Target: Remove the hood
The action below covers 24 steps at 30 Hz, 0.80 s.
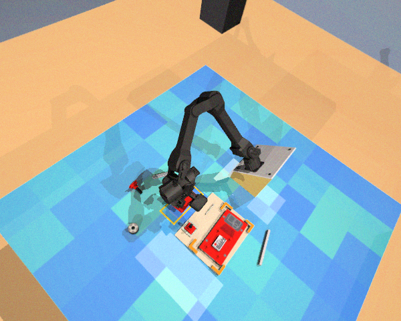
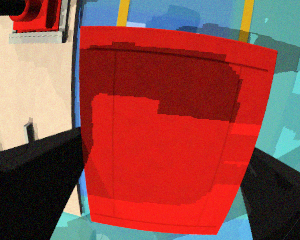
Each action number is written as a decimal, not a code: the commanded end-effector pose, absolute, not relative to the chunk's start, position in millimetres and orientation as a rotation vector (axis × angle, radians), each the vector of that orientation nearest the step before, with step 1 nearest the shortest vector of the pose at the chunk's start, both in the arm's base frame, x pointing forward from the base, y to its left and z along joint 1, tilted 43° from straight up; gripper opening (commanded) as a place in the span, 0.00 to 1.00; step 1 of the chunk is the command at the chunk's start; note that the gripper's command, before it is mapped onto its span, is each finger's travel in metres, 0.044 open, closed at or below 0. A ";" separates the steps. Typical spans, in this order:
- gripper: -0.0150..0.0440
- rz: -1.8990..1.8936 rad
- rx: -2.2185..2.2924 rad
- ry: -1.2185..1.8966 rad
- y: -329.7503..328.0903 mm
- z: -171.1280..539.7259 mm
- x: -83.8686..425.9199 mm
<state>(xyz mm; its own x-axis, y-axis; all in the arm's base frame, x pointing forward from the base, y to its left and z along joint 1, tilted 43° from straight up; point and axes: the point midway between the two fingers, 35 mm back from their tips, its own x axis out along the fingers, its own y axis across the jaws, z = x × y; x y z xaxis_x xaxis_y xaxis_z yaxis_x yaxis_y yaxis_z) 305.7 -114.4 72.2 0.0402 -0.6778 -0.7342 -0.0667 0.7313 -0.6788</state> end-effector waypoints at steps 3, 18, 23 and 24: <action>0.25 -0.517 -0.649 1.479 -117.8 68.3 305.4; 0.25 -0.519 -0.651 1.479 -126.5 59.9 304.5; 0.25 -0.520 -0.651 1.478 -128.5 58.0 304.2; 0.25 -0.520 -0.651 1.478 -128.6 57.9 304.2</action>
<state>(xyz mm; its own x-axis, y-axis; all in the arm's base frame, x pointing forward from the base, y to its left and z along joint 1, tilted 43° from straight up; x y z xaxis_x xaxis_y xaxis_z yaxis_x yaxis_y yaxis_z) 304.2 -128.0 59.2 0.0390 -0.6813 -0.7310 -0.0670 0.7281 -0.6822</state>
